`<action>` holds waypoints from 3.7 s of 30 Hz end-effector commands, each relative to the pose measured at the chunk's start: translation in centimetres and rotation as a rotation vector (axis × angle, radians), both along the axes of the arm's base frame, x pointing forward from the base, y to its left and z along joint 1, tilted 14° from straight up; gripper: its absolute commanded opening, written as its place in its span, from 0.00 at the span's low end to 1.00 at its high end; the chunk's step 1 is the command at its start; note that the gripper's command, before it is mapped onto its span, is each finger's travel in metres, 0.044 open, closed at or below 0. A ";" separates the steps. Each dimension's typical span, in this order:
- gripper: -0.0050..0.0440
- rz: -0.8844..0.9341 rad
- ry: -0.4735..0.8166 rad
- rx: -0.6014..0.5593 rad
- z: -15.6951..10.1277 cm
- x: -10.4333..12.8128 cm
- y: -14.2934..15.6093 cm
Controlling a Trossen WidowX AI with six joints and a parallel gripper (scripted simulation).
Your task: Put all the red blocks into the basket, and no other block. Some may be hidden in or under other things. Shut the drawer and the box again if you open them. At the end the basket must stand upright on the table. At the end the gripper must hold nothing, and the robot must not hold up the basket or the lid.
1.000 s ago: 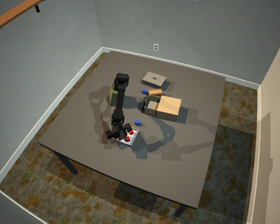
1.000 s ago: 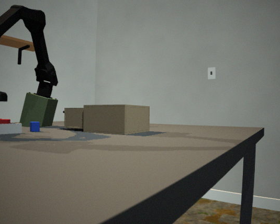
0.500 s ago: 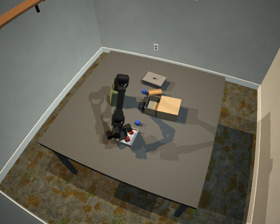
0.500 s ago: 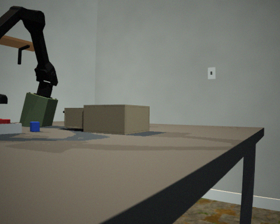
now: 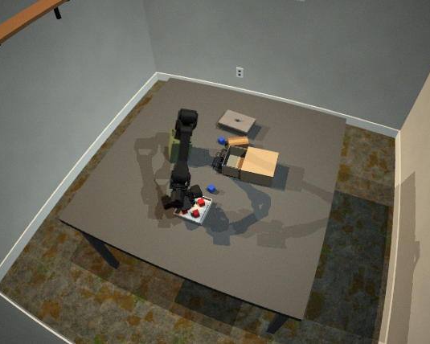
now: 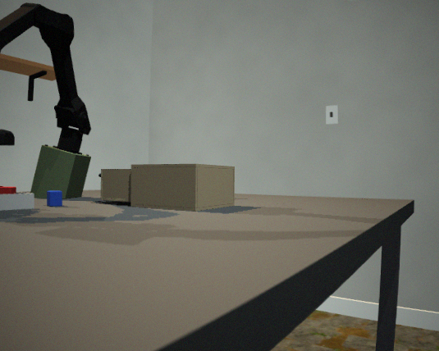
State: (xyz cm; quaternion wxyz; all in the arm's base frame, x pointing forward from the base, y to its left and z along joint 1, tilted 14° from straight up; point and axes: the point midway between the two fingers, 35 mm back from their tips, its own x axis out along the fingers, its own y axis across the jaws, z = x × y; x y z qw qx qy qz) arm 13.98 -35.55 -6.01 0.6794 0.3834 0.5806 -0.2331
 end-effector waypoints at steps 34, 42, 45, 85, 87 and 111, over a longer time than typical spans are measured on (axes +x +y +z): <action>0.40 -0.204 0.045 0.014 11.3 4.9 6.4; 0.40 -0.299 0.060 0.027 13.1 7.9 12.6; 0.40 -0.364 0.066 0.037 13.4 8.4 14.4; 0.40 -0.676 0.071 0.127 11.8 6.8 32.6; 0.40 -0.676 0.071 0.127 11.3 6.9 32.7; 0.40 -0.676 0.071 0.127 5.6 8.2 33.3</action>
